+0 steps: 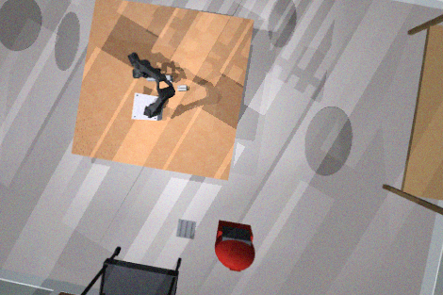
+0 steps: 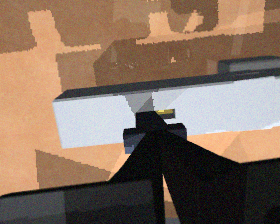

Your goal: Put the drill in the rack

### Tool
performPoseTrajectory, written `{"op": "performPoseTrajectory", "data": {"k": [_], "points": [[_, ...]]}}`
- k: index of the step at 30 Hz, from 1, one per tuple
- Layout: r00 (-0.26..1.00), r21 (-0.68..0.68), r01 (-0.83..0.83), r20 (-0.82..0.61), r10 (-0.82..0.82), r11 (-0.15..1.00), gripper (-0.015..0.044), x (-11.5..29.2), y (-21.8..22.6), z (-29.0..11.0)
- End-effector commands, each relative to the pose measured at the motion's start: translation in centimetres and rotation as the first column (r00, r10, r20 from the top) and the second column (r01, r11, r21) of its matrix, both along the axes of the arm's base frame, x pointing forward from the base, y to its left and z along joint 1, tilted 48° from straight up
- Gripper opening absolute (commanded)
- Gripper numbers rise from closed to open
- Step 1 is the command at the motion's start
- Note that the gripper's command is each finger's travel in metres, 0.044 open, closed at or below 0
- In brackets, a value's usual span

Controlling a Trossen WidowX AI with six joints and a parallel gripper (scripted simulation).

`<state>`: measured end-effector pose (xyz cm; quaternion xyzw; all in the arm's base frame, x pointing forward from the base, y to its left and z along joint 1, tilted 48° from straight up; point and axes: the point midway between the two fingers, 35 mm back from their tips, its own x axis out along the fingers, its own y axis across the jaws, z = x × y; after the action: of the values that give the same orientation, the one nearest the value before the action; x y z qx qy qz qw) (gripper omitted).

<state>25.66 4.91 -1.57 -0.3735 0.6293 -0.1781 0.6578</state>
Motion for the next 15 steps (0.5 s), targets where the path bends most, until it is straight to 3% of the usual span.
{"op": "performPoseTrajectory", "data": {"k": [1,3,12,15], "points": [[0.999,-0.03,0.051,-0.015,-0.052,0.998,0.0,0.0,-2.3,-1.2],[0.999,-0.03,0.051,-0.015,-0.052,0.998,0.0,0.1,-2.3,-1.2],[0.999,-0.027,0.051,-0.016,-0.051,0.998,0.0236,-0.2,3.9,3.6],[0.999,-0.027,0.051,-0.016,-0.052,0.998,0.0315,-0.2,4.1,3.8]]}}
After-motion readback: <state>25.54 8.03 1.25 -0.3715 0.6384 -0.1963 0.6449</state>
